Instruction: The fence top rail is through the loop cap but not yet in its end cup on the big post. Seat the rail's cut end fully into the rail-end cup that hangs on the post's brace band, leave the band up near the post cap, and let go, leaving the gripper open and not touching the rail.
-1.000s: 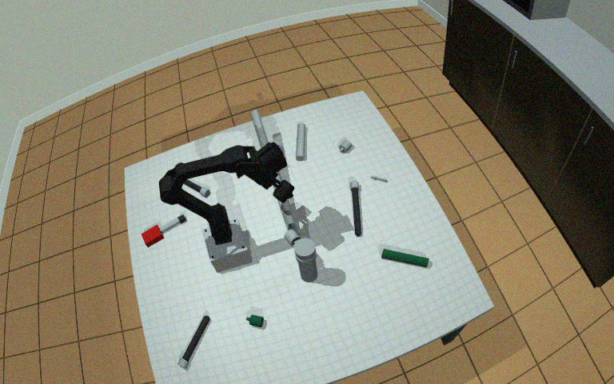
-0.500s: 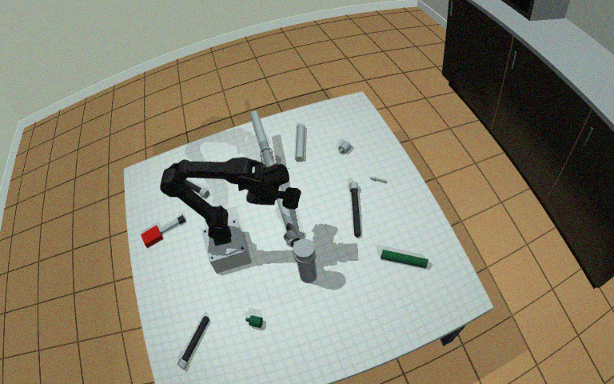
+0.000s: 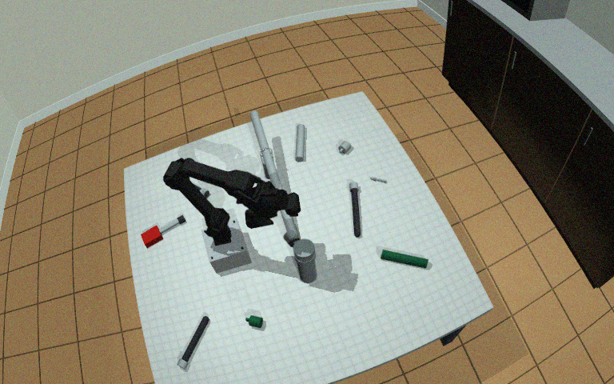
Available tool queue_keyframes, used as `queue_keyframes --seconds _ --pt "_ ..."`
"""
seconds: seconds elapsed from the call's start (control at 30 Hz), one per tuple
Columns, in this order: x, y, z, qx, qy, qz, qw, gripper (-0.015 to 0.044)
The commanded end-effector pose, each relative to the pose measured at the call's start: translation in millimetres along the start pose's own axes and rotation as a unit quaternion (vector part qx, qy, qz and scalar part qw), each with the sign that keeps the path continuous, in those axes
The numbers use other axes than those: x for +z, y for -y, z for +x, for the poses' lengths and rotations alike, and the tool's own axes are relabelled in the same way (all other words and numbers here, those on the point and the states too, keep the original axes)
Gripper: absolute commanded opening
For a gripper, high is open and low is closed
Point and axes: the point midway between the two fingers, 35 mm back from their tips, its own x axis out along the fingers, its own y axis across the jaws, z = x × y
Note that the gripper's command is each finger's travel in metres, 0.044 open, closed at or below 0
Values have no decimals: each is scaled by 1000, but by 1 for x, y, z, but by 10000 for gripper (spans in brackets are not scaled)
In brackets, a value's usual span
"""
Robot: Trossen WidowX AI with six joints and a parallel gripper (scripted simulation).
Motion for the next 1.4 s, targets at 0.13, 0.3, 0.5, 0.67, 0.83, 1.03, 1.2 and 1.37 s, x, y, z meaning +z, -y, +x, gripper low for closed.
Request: queue_keyframes --seconds 0.13,0.3,0.5,0.67,0.83,1.03,1.2,1.37 --pt "-37 -9 -8 -21 15 -242 970 440" --pt "-37 -9 -8 -21 15 -242 970 440" --pt "-37 -9 -8 -21 15 -242 970 440" --pt "-39 -13 2 -21 15 -242 970 440" --pt "-43 -20 16 -21 15 -242 970 440" --pt "-43 -20 19 -21 15 -242 970 440" --pt "-43 -19 27 -21 15 -242 970 440" --pt "-44 -18 35 -21 15 -242 970 440"
